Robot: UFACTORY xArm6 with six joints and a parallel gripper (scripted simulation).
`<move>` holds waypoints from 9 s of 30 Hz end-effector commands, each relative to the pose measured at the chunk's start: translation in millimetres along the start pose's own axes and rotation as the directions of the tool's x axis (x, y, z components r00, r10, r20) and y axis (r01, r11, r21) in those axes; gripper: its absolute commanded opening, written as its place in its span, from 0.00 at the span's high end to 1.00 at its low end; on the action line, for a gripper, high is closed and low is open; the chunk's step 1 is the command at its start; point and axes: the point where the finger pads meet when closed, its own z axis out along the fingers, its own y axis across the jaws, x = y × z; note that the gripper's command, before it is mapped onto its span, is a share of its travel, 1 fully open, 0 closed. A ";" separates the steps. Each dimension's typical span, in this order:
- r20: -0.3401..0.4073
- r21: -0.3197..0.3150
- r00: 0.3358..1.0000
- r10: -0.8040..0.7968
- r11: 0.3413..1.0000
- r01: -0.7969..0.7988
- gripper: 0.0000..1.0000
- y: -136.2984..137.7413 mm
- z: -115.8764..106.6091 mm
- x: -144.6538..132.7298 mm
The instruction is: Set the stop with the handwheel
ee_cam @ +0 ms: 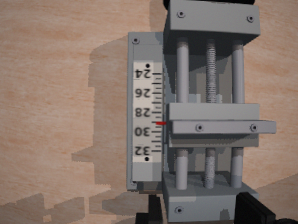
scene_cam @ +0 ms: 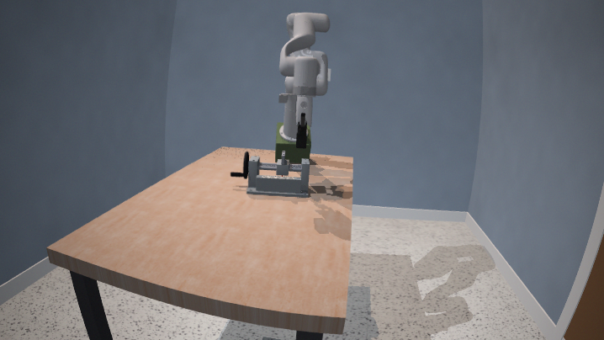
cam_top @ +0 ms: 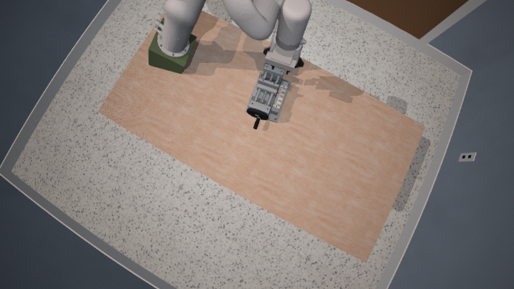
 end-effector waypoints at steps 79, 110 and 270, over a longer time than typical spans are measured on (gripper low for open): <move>0.000 0.004 1.000 0.000 1.000 0.000 0.43 14.5 -1.0 162.7; 0.000 0.004 1.000 0.000 1.000 0.000 0.43 20.1 52.7 222.3; 0.000 0.004 1.000 0.000 1.000 0.000 0.94 52.1 70.8 222.3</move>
